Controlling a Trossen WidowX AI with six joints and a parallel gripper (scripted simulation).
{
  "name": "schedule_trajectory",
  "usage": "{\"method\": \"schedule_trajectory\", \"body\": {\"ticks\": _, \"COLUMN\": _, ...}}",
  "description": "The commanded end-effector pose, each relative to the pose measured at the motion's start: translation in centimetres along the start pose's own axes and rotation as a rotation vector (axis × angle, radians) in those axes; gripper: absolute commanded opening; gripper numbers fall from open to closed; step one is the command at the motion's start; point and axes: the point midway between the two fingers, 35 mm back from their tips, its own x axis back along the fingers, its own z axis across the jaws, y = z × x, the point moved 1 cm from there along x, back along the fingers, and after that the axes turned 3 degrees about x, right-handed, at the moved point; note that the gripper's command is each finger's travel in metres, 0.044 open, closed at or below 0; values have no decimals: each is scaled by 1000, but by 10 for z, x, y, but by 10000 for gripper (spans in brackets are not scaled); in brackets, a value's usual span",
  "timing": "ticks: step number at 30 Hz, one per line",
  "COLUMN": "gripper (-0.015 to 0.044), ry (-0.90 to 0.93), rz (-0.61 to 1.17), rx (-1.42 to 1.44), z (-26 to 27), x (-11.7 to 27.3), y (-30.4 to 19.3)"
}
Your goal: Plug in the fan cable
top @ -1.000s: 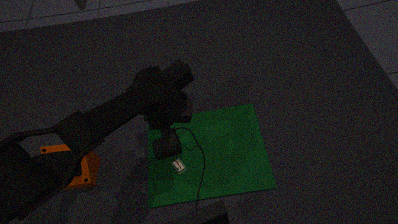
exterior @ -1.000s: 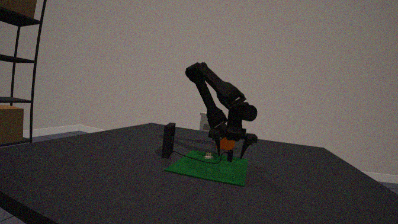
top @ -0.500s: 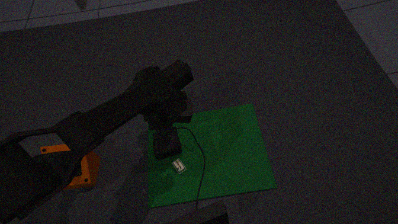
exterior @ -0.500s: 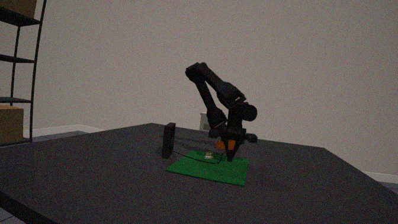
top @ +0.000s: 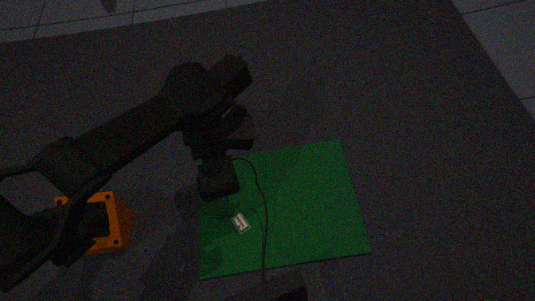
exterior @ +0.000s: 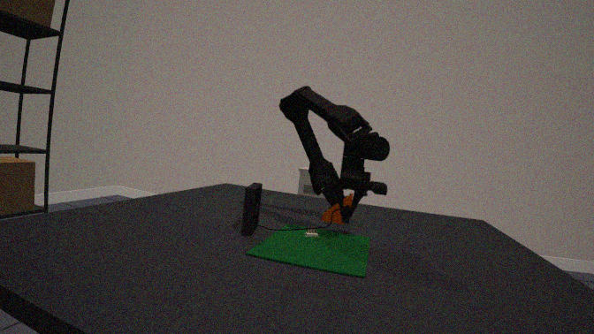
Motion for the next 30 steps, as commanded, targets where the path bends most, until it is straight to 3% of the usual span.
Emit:
{"method": "schedule_trajectory", "body": {"ticks": 1, "gripper": 0, "ry": 4, "rz": 5, "rx": -79, "z": -5, "x": 2, "y": 1}}
{"method": "schedule_trajectory", "body": {"ticks": 30, "gripper": 0, "ry": -1, "rz": 5, "rx": -1086, "z": -73, "x": 1, "y": 3}}
